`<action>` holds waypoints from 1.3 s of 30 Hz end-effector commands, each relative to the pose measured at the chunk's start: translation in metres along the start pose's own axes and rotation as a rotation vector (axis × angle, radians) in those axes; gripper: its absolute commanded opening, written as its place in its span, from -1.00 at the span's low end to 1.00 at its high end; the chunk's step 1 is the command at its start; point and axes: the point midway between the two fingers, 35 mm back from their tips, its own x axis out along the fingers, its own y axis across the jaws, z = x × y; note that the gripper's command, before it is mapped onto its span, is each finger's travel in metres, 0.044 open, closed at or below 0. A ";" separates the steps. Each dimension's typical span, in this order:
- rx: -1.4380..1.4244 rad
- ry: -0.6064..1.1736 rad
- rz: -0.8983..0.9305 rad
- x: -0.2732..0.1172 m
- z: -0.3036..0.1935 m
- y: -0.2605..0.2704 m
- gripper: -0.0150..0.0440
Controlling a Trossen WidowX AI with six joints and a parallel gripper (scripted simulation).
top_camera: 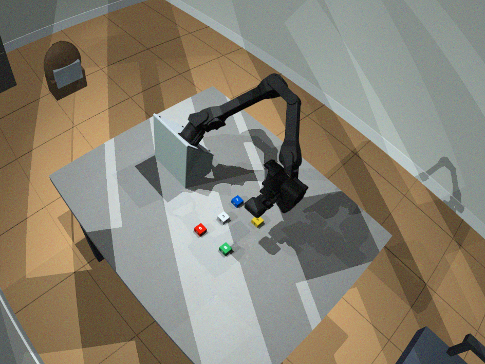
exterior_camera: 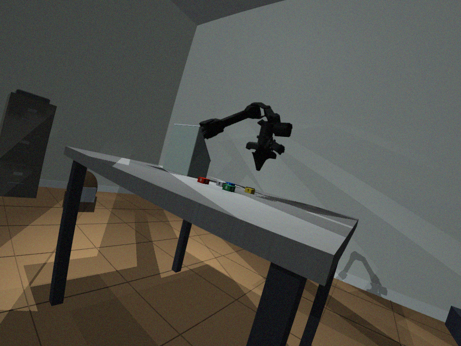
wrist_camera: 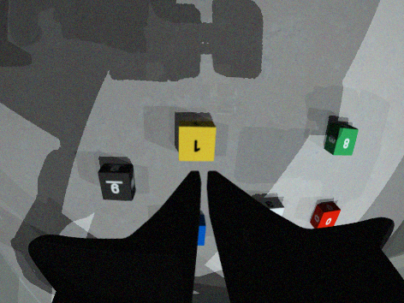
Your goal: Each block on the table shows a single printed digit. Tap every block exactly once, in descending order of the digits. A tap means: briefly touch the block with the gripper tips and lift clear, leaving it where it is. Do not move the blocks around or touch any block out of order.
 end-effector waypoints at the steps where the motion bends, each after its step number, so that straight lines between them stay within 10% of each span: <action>1: 0.014 0.028 0.013 0.054 -0.010 0.004 -0.42; 39: 0.014 0.028 0.013 0.056 -0.010 0.004 -0.42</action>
